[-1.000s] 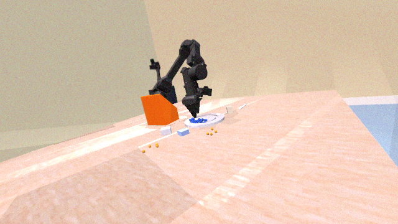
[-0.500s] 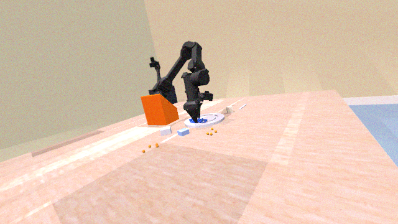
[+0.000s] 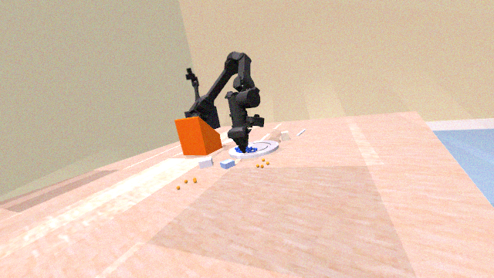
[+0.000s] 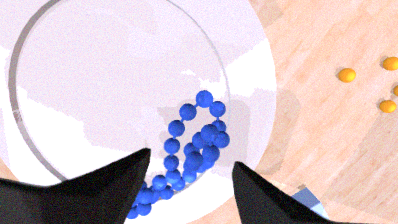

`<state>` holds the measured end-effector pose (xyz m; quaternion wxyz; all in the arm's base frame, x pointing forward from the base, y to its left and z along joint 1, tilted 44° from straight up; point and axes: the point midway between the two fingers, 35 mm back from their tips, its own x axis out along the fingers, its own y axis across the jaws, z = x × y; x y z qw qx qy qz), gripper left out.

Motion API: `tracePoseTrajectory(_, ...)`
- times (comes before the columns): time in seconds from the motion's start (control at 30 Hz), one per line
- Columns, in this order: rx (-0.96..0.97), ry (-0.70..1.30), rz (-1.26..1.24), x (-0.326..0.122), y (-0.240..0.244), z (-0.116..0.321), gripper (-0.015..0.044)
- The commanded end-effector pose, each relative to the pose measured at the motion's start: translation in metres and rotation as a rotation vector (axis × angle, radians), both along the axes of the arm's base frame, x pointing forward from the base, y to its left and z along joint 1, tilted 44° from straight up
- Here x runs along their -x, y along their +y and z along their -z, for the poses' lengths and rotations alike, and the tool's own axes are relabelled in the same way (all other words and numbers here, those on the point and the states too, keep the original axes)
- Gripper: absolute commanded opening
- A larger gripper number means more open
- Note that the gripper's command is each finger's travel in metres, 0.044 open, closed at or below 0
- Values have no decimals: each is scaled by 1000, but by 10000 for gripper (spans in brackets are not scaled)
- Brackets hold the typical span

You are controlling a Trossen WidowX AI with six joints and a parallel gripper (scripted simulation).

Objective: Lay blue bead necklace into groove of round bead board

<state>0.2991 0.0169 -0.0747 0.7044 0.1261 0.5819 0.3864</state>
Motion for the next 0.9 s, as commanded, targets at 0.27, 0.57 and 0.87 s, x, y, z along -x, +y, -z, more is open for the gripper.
tracePoseTrajectory(0.27, 0, -1, 0, 0, 0, 0, 5)
tracePoseTrajectory(0.57, 2, 3, 1, 0, -2, -1, 52)
tracePoseTrajectory(0.87, -4, 6, 4, 1, -10, -9, 289)
